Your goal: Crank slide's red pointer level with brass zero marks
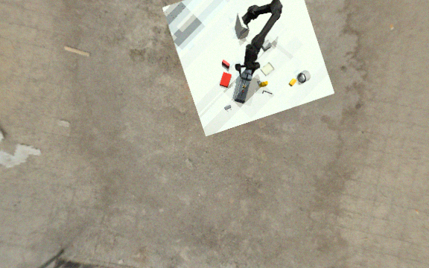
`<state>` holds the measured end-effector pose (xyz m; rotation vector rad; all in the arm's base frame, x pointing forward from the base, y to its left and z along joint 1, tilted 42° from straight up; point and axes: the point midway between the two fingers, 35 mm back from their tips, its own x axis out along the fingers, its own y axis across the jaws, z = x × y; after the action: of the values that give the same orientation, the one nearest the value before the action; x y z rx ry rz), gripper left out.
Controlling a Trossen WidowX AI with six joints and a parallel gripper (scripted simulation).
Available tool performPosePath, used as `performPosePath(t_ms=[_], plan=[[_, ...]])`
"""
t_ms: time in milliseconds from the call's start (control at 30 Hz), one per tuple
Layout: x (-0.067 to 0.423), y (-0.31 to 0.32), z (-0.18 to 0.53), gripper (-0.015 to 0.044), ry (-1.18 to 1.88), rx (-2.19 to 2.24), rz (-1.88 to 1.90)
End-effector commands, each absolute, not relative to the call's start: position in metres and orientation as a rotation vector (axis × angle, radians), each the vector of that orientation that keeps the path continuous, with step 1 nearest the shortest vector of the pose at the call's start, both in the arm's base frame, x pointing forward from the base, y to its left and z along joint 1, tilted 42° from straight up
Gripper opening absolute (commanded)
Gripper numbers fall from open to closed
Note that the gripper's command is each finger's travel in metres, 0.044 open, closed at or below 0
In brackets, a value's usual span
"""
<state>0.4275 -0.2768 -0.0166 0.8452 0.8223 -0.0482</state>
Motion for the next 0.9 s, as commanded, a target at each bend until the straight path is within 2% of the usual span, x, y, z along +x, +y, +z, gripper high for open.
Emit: performPosePath(t_ms=[0,167,867], plan=[[0.434,-0.265,-0.029,0.044,0.819,0.849,-0.03],[0.438,-0.243,-0.054,0.044,0.818,0.851,-0.029],[0.438,-0.243,-0.054,0.044,0.817,0.851,-0.029]])
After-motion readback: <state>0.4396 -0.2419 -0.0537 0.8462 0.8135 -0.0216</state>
